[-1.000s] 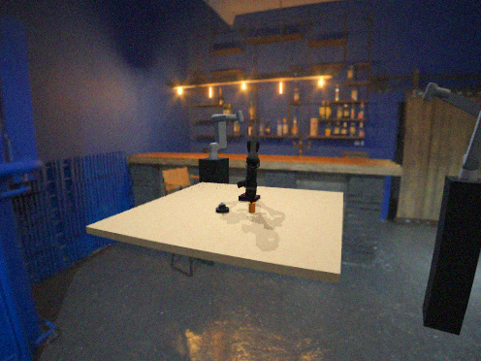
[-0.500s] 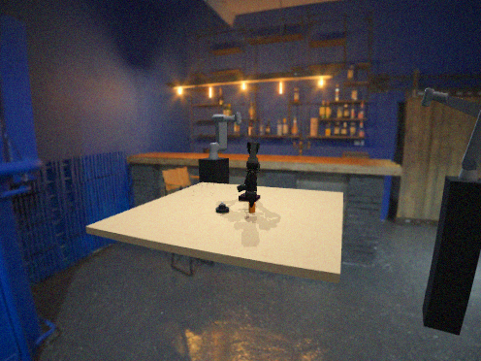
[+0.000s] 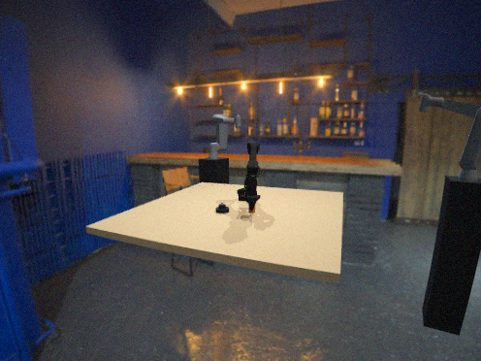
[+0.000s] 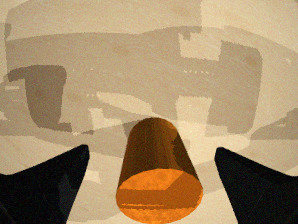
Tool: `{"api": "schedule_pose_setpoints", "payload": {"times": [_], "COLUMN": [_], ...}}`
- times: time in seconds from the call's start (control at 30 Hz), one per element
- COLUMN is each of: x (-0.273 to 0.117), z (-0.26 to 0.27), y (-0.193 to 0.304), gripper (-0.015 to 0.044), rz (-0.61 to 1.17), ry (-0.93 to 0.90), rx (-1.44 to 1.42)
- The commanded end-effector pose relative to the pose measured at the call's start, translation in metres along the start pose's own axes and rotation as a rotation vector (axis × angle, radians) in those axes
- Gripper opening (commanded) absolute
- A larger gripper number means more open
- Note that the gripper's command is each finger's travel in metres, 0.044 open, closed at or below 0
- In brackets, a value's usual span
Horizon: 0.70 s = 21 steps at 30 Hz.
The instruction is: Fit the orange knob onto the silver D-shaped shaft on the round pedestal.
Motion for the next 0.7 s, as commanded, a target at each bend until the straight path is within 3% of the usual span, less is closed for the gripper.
{"api": "schedule_pose_setpoints", "payload": {"times": [0.0,0.17,0.5,0.67], "x": [0.0062,0.0115,0.0115,0.0115], "z": [-0.0009,-0.0016,-0.0016,-0.0016], "y": [0.0008,0.0008,0.0008,0.0008], "gripper": [0.0440,0.0440,0.0177,0.0144], "rz": [0.006,0.006,0.006,0.006], "ry": [0.001,0.001,0.001,0.001], "rx": [0.004,0.004,0.004,0.004]}}
Point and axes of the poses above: the point midway between the two fingers, 35 mm back from their tips, its own x axis out along the fingers, its own z axis across the jaws, y = z × x, the point moved 3 cm from there along -x, back along the fingers, and after that the axes turned 5 degrees about x, right-handed, at the moved point
